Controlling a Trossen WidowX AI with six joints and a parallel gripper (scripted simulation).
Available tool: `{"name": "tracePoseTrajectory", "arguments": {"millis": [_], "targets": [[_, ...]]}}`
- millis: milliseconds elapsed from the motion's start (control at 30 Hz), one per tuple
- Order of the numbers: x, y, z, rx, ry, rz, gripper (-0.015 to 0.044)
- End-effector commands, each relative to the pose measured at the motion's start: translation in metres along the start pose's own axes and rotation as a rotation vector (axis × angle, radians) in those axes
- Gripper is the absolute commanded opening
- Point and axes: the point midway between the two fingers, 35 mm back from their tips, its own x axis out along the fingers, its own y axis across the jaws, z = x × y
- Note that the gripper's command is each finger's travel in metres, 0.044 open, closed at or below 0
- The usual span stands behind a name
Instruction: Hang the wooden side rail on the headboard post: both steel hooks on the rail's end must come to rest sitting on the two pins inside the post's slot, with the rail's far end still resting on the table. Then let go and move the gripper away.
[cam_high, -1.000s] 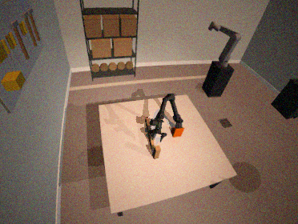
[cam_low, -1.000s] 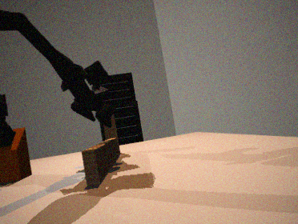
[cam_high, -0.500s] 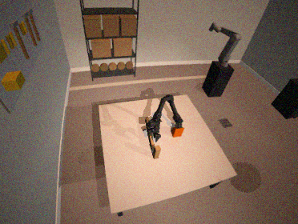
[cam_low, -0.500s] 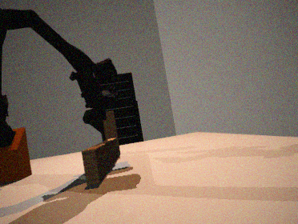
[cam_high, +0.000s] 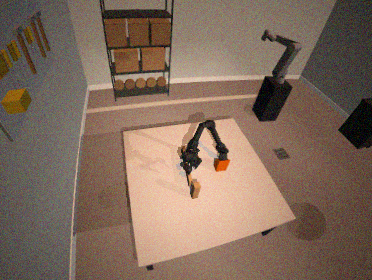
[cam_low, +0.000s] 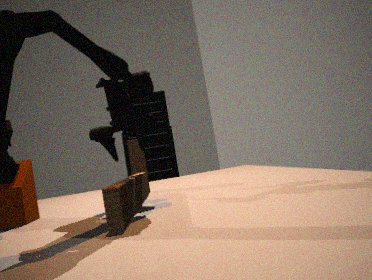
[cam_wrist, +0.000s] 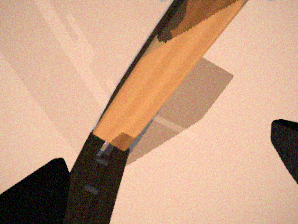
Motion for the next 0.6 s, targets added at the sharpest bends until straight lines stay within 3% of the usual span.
{"name": "tracePoseTrajectory", "arguments": {"millis": [0, 567], "targets": [[-0.0168, -0.0008, 0.0209, 0.7, -0.233, -0.13, 0.044], [-0.018, -0.0008, 0.022, 0.735, -0.246, -0.13, 0.044]]}}
